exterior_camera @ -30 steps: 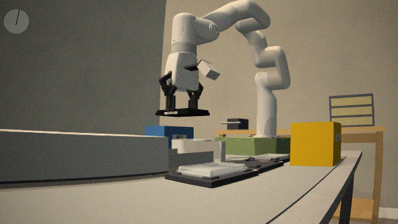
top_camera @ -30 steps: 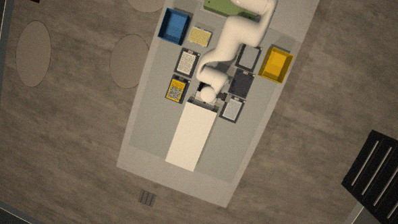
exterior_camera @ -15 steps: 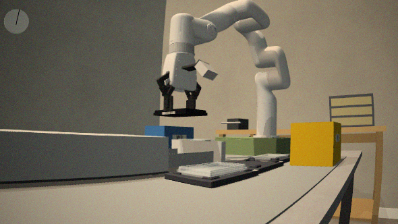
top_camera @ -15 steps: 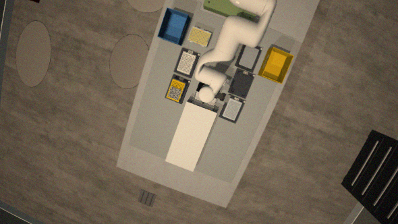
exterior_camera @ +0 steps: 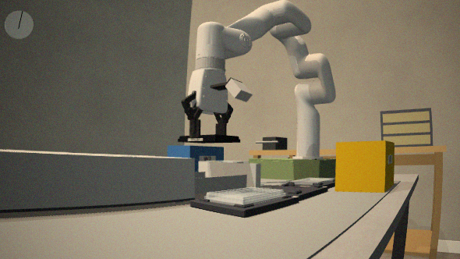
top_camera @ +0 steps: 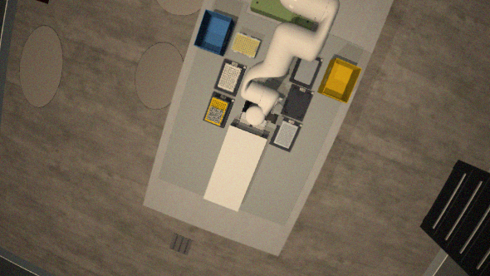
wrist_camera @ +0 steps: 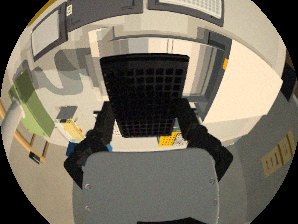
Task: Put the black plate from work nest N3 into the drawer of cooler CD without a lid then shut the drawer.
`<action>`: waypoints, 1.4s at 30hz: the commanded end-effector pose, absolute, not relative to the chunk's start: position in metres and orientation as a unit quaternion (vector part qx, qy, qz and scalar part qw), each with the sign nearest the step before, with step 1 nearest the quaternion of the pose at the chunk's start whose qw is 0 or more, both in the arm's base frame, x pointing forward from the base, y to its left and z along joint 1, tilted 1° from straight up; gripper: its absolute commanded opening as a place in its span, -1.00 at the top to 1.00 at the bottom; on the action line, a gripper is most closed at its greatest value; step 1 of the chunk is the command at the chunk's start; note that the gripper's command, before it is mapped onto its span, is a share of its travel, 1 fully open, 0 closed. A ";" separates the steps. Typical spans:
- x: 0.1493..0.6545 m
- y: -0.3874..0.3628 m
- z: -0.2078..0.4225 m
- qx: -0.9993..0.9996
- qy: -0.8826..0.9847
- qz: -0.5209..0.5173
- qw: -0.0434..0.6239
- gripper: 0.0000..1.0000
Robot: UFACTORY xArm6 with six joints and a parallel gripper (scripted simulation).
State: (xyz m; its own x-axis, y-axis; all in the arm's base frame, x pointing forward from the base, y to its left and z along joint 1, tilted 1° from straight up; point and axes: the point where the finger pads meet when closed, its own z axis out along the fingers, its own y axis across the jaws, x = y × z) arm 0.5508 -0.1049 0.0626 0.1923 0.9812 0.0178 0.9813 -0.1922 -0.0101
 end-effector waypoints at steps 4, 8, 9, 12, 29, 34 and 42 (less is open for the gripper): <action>0.553 -0.105 0.054 -0.772 -0.635 -0.006 0.007 1.00; 0.553 -0.104 0.047 -0.772 -0.635 -0.006 0.007 1.00; 0.553 -0.104 0.045 -0.772 -0.635 -0.006 0.007 1.00; 0.553 -0.104 0.040 -0.772 -0.635 -0.006 0.007 1.00; 0.553 -0.103 0.015 -0.772 -0.635 -0.006 0.007 1.00; 0.553 -0.103 0.010 -0.772 -0.635 -0.006 0.007 1.00; 0.552 -0.103 -0.003 -0.772 -0.635 -0.006 0.007 1.00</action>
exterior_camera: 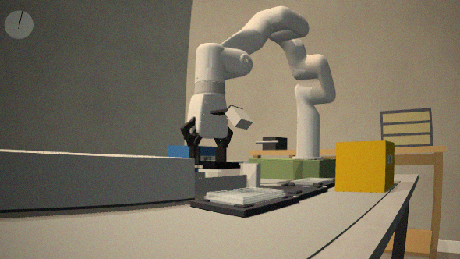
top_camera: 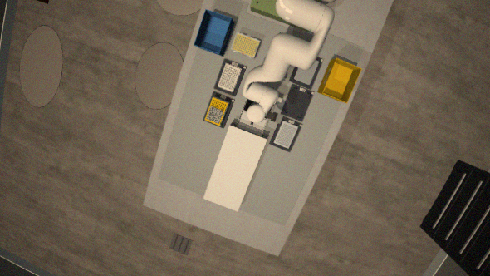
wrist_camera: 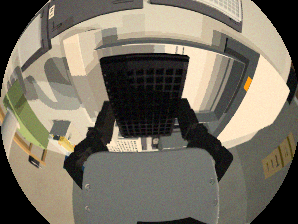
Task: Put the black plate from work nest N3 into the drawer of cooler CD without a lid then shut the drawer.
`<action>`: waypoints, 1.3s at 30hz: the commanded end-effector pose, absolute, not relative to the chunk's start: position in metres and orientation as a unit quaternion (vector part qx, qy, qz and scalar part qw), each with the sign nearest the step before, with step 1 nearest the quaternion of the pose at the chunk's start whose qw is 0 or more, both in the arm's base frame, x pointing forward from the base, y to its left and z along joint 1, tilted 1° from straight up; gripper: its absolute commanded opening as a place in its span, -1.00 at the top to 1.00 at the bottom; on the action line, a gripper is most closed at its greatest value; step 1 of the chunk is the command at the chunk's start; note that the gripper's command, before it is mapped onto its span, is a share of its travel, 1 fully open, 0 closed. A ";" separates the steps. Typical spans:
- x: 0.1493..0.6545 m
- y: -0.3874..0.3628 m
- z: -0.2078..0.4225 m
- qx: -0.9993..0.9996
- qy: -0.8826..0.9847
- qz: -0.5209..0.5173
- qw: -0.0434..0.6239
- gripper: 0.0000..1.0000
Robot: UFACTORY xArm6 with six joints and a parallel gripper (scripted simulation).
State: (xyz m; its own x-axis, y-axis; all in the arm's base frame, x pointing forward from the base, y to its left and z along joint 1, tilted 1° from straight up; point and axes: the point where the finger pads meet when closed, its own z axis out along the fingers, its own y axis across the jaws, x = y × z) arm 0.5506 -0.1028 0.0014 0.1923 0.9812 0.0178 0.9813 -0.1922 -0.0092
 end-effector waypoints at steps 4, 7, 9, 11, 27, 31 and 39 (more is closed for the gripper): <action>0.552 -0.103 -0.010 -0.772 -0.635 -0.006 0.007 1.00; 0.552 -0.103 -0.011 -0.772 -0.635 -0.006 0.007 1.00; 0.552 -0.103 -0.015 -0.772 -0.635 -0.006 0.007 1.00; 0.552 -0.103 -0.018 -0.772 -0.635 -0.006 0.007 1.00; 0.552 -0.103 -0.025 -0.772 -0.635 -0.006 0.007 1.00; 0.552 -0.103 -0.025 -0.772 -0.635 -0.006 0.007 1.00; 0.552 -0.103 -0.025 -0.772 -0.635 -0.006 0.007 1.00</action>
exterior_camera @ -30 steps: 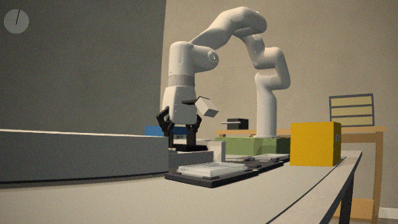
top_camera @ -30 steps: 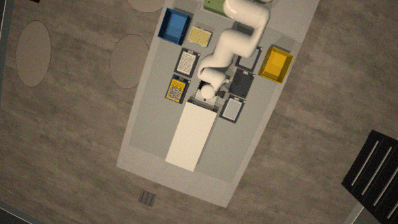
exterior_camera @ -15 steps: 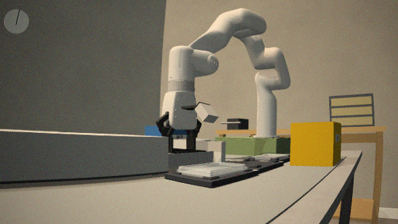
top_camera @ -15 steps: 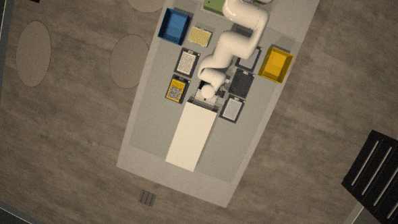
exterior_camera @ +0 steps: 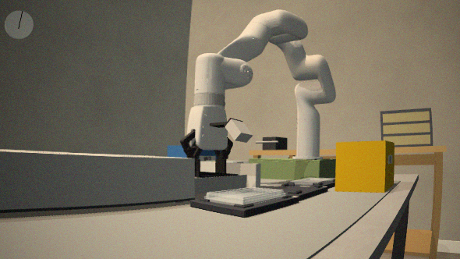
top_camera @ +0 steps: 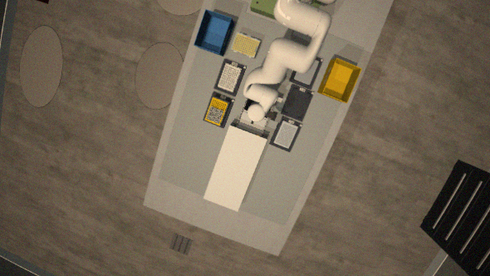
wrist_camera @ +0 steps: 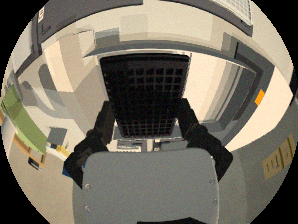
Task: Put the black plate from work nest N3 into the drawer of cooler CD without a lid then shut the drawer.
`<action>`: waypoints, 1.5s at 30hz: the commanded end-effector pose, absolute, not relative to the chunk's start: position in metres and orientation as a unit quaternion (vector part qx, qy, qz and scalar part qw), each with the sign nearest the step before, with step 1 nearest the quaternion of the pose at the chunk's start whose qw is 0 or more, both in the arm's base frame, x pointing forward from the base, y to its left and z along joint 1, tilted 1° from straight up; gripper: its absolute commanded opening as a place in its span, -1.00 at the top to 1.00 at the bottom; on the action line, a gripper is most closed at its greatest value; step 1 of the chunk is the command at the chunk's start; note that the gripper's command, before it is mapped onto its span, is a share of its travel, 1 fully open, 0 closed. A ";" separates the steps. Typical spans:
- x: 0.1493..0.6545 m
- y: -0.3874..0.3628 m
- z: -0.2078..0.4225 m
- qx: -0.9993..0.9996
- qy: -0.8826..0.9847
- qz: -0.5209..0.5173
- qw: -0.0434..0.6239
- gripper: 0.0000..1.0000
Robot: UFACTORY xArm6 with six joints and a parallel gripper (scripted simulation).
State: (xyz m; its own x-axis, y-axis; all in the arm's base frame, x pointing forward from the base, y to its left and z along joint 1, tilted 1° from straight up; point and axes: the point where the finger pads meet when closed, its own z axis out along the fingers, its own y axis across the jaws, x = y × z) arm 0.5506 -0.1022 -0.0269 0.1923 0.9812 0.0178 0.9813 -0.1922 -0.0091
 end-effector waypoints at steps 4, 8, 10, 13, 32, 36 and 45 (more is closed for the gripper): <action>0.552 -0.103 -0.025 -0.772 -0.635 -0.006 0.007 1.00; 0.552 -0.103 -0.025 -0.772 -0.635 -0.006 0.007 1.00; 0.552 -0.103 -0.025 -0.772 -0.635 -0.006 0.007 1.00; 0.552 -0.103 -0.025 -0.772 -0.635 -0.006 0.007 1.00; 0.552 -0.103 -0.026 -0.772 -0.635 -0.006 0.007 1.00; 0.552 -0.103 -0.027 -0.772 -0.635 -0.006 0.007 1.00; 0.552 -0.102 -0.033 -0.772 -0.635 -0.006 0.007 1.00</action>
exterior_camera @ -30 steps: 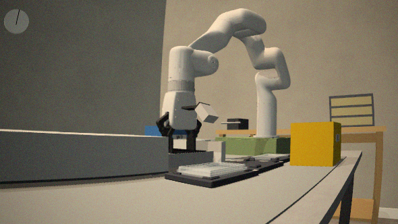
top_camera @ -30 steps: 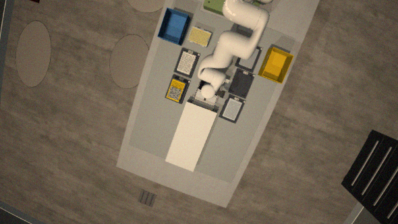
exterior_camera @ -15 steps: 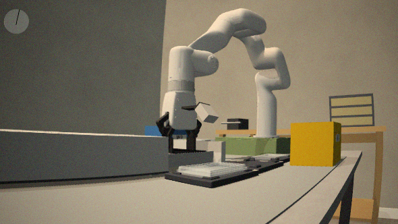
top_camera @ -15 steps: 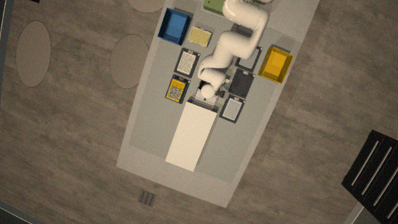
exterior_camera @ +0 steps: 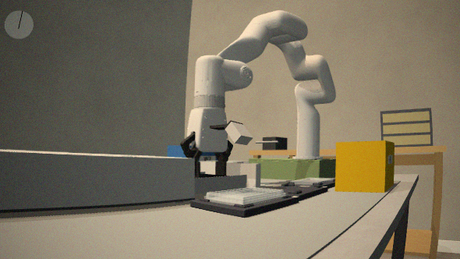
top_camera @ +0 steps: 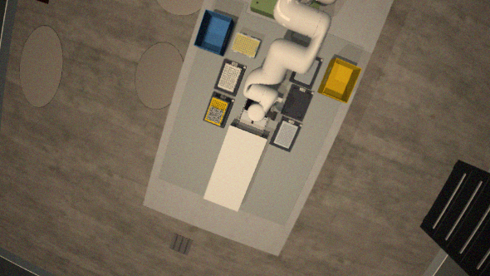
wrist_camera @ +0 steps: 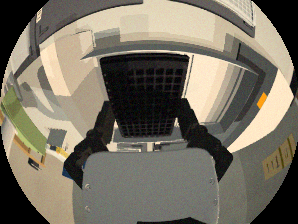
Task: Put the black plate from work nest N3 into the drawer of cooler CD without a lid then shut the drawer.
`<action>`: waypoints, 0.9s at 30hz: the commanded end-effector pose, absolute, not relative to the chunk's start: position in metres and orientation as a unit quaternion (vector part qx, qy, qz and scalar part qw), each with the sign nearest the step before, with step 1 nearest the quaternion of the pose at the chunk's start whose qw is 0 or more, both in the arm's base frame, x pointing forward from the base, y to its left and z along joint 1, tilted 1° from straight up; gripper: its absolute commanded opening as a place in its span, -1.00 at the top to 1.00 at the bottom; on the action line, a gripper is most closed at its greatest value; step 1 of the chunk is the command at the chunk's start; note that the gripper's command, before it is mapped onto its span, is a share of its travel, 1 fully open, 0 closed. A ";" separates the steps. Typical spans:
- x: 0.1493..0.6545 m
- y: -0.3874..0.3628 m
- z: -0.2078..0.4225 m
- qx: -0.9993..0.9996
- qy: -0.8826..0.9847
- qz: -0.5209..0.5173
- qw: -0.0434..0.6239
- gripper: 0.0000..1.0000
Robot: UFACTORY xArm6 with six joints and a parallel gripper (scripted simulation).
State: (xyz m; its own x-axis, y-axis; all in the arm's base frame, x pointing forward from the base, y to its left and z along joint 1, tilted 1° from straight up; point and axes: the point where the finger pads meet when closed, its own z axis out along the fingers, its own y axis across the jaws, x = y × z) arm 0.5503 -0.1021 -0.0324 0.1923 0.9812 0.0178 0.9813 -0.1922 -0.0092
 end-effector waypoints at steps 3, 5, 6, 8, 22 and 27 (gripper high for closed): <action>0.552 -0.102 -0.035 -0.772 -0.635 -0.006 0.007 1.00; 0.552 -0.102 -0.036 -0.772 -0.635 -0.006 0.007 1.00; 0.552 -0.102 -0.037 -0.772 -0.635 -0.006 0.007 1.00; 0.552 -0.102 -0.037 -0.772 -0.635 -0.006 0.007 1.00; 0.552 -0.102 -0.040 -0.772 -0.635 -0.006 0.007 1.00; 0.552 -0.102 -0.040 -0.772 -0.635 -0.006 0.007 1.00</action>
State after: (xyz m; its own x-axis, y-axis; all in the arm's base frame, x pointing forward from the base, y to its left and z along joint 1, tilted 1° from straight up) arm 0.5506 -0.1020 -0.0418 0.1923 0.9812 0.0178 0.9813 -0.1922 -0.0086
